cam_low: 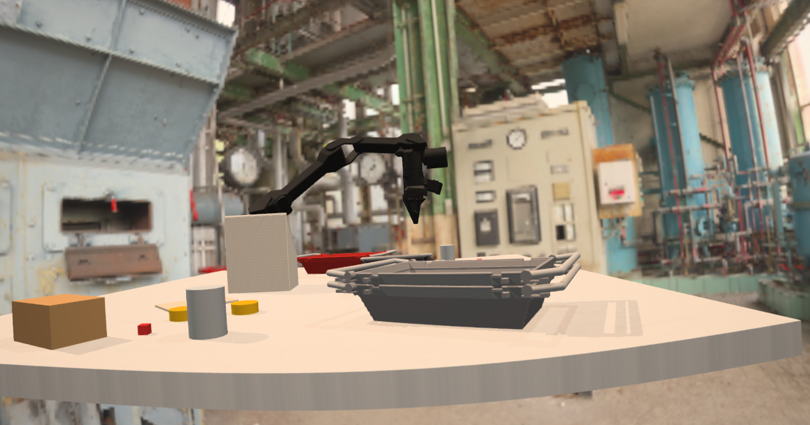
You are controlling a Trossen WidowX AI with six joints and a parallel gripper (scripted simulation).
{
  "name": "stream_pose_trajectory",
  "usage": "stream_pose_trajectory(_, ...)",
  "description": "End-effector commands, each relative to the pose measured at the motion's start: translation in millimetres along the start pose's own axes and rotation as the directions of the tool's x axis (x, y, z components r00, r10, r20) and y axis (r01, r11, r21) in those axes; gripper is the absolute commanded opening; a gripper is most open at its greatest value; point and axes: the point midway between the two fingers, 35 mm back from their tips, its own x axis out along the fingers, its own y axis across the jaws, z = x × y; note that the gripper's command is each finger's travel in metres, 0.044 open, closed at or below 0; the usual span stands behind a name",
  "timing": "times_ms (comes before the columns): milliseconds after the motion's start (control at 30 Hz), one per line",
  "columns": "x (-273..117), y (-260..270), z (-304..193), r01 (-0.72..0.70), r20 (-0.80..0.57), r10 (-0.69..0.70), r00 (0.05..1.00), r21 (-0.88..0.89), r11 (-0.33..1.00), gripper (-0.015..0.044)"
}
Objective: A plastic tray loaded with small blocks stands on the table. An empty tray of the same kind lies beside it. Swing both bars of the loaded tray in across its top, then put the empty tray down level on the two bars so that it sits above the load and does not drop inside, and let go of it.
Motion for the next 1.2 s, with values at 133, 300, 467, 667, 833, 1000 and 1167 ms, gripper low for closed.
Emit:
stream_pose_trajectory(133,8.6,-67.3,2.2,0.016,0.005,-0.016,1.000,-0.002,1.000,0.0089)
stream_pose_trajectory(300,21.3,-148.5,-9.0,0.027,0.006,-0.027,1.000,-0.006,1.000,0.0089)
stream_pose_trajectory(467,40.3,-233.6,-38.7,0.026,0.004,-0.026,1.000,-0.013,1.000,0.0089)
stream_pose_trajectory(667,51.7,-270.4,-58.5,0.020,0.003,-0.020,1.000,-0.018,1.000,0.0089)
stream_pose_trajectory(833,52.7,-270.5,-58.4,0.020,0.003,-0.020,1.000,-0.018,1.000,0.0089)
stream_pose_trajectory(1000,71.4,-271.1,-57.4,0.020,0.003,-0.020,1.000,-0.018,1.000,0.0089)
stream_pose_trajectory(1167,103.0,-271.0,-57.7,0.018,0.003,-0.018,1.000,-0.018,1.000,0.0089)
